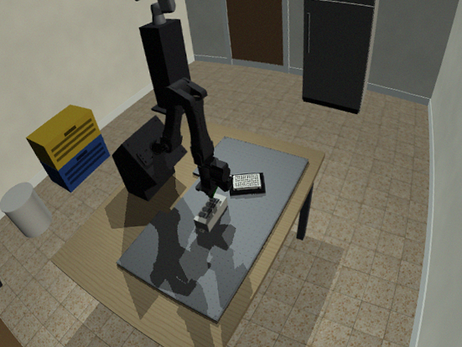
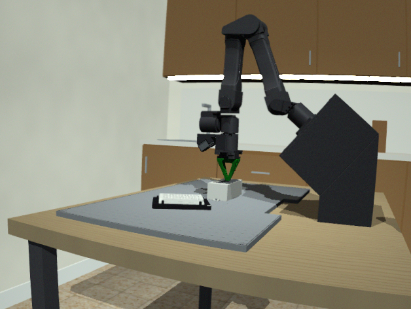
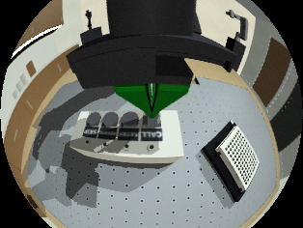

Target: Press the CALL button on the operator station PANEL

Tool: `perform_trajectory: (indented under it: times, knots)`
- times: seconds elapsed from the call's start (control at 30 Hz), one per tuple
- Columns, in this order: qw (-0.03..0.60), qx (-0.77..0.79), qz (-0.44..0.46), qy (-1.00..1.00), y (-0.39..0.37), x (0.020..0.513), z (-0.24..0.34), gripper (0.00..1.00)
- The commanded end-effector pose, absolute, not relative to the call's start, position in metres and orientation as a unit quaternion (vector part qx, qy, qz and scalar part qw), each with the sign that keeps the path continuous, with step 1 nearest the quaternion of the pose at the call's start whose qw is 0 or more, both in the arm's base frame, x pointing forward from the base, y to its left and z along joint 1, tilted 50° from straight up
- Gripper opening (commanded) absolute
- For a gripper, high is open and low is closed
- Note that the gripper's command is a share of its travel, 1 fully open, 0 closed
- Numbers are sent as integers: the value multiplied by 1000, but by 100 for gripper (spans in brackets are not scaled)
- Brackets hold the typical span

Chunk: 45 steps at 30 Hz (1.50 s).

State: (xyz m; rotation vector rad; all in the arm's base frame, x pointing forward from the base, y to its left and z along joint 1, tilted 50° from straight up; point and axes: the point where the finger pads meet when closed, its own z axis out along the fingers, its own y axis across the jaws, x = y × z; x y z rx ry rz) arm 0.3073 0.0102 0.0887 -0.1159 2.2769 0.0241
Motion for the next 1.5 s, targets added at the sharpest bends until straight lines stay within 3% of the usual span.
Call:
perform_trajectory:
  times: [0.0, 1.47]
  knots:
    - [438, -44, 9, 898, 10, 312, 100, 0]
    - [419, -45, 10, 907, 12, 317, 79, 0]
